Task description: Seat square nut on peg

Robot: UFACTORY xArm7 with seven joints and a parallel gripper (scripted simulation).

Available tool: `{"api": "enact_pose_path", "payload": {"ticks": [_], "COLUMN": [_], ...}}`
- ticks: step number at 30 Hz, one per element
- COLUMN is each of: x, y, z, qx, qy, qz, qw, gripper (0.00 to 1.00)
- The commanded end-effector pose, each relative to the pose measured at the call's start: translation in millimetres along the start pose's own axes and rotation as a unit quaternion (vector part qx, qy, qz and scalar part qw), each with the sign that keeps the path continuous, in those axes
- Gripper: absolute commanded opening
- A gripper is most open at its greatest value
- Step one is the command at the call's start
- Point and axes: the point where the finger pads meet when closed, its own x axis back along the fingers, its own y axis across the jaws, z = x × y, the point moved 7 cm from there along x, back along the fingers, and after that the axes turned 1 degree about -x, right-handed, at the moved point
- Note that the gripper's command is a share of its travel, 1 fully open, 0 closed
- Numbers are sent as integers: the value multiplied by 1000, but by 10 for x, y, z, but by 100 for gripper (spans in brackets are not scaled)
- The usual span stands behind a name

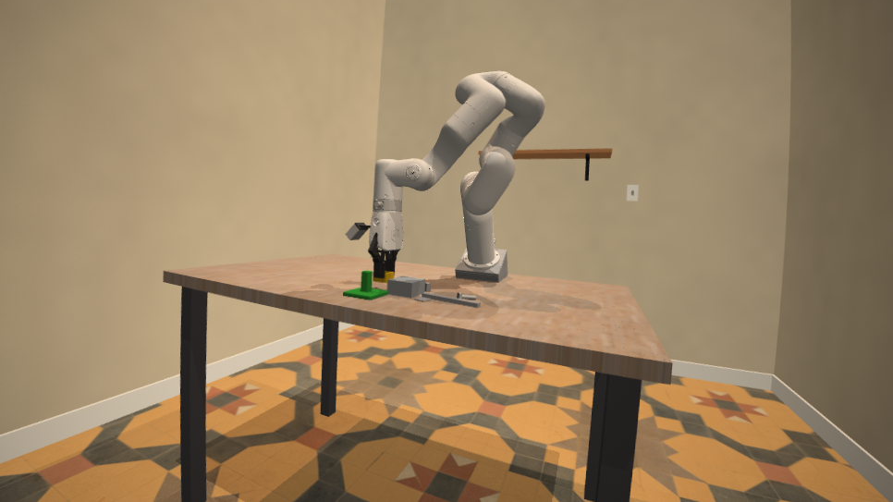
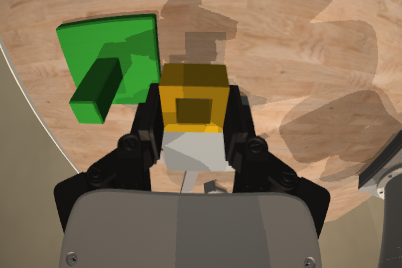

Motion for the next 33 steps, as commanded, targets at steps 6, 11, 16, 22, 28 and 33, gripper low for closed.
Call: {"api": "enact_pose_path", "payload": {"ticks": [6, 11, 16, 22, 28, 33], "x": [216, 231, 232, 431, 443, 453], "y": [0, 1, 1, 16, -253, -663], "z": [-8, -10, -9, -7, 23, 57], "qx": [0, 0, 0, -1, 0, -1], "qy": [0, 0, 0, 1, 2, 0], "qz": [1, 1, 1, 1, -1, 1], "qw": [1000, 1000, 1000, 1000, 1000, 1000], "gripper": [0, 0, 0, 0, 0, 0]}}
